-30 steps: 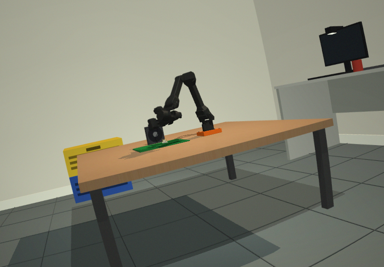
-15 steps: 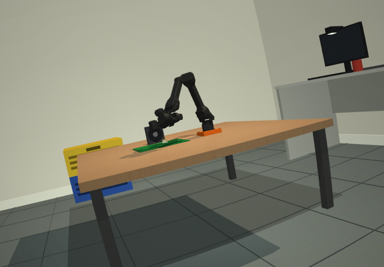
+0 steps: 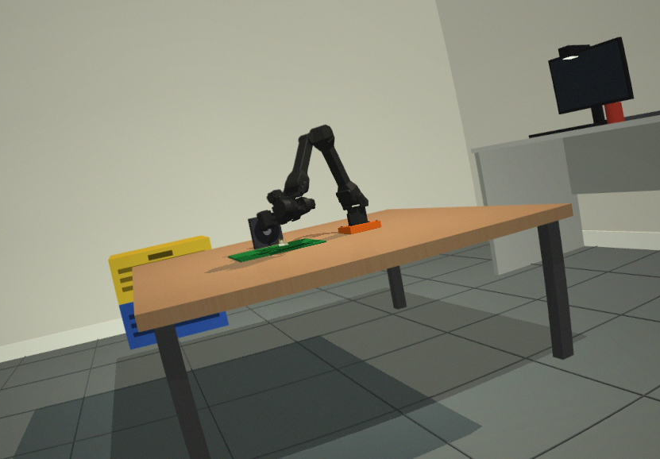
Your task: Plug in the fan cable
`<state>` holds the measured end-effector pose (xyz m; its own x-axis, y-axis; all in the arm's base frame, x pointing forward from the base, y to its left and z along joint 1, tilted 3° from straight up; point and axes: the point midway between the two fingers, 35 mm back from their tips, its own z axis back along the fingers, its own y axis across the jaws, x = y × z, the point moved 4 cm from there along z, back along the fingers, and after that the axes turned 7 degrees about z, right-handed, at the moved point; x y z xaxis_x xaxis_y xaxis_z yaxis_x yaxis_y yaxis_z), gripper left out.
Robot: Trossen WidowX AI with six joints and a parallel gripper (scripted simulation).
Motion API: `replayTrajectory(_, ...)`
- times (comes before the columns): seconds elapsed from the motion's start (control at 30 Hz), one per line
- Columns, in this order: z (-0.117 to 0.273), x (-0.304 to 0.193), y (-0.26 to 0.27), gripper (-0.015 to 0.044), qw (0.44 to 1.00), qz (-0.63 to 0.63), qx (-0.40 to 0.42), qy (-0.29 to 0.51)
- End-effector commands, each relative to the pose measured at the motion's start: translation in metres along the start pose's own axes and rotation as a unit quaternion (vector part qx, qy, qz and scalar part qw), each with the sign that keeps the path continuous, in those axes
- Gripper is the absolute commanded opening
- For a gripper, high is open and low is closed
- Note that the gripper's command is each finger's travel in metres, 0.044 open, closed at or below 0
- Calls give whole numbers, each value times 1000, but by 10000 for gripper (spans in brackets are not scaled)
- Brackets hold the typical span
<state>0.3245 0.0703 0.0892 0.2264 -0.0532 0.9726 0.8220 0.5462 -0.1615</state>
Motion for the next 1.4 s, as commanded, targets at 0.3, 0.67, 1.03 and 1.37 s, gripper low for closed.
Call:
replayTrajectory(0.3,-2,-11,1,0,1000,-3,0,-1)
replayTrajectory(0.67,-4,-21,2,0,1000,-3,0,-1)
replayTrajectory(1.03,-6,-30,4,0,1000,-3,0,-1)
replayTrajectory(1.37,-8,-39,5,0,1000,-3,0,-1)
